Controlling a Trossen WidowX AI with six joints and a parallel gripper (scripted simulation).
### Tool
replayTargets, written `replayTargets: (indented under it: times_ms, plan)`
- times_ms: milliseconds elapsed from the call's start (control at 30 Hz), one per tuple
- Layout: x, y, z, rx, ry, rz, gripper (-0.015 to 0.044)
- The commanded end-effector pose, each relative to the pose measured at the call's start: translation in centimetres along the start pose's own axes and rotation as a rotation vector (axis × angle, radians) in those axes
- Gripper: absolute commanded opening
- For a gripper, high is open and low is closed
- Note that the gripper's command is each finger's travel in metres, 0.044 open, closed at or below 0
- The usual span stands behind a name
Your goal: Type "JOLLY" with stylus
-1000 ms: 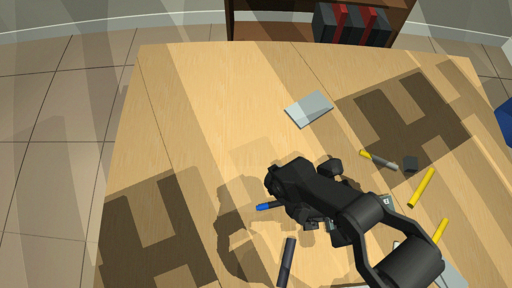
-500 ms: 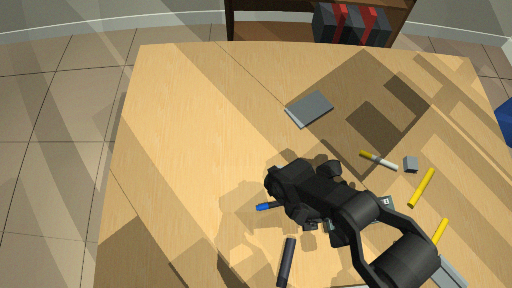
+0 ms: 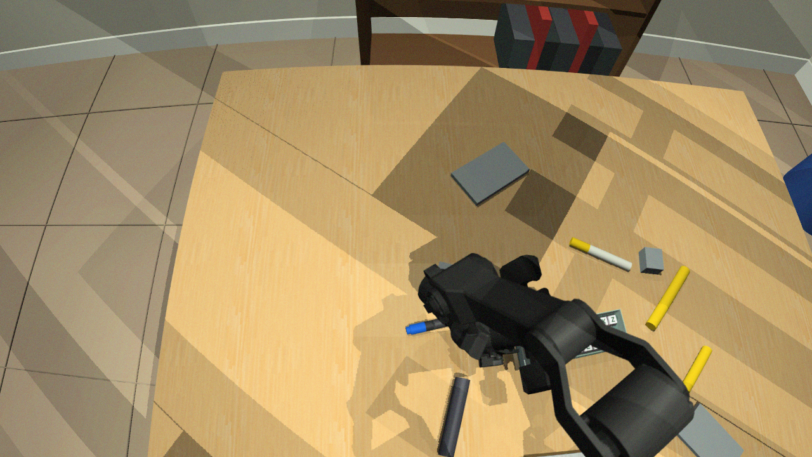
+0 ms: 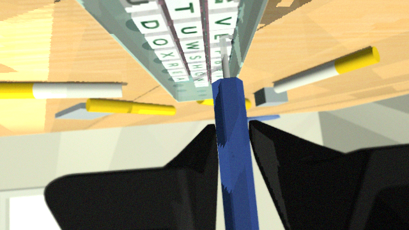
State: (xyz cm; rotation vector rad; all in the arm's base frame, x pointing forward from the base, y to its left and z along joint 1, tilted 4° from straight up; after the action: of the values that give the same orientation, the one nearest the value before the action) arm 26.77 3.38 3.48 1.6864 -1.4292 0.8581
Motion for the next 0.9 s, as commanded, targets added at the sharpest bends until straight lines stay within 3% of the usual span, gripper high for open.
replayTargets:
  times_ms: [0,867]
  plan:
    - [-0.1,-0.1,0.1,0.003,0.005,-0.004,0.0081]
    - [3.0,0.2,-1.7,0.004,0.005,-0.004,0.0081]
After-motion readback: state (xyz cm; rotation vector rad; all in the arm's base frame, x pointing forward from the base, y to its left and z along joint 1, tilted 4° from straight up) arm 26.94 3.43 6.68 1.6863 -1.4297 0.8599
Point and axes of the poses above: the point midway between the two fingers, 35 mm back from their tips, its own z axis out along the fingers, its own y axis across the jaws, x = y × z, the point moved 3 cm from there along -z, back along the fingers, and after that the axes turned 5 degrees about -z, right-handed, at the moved point
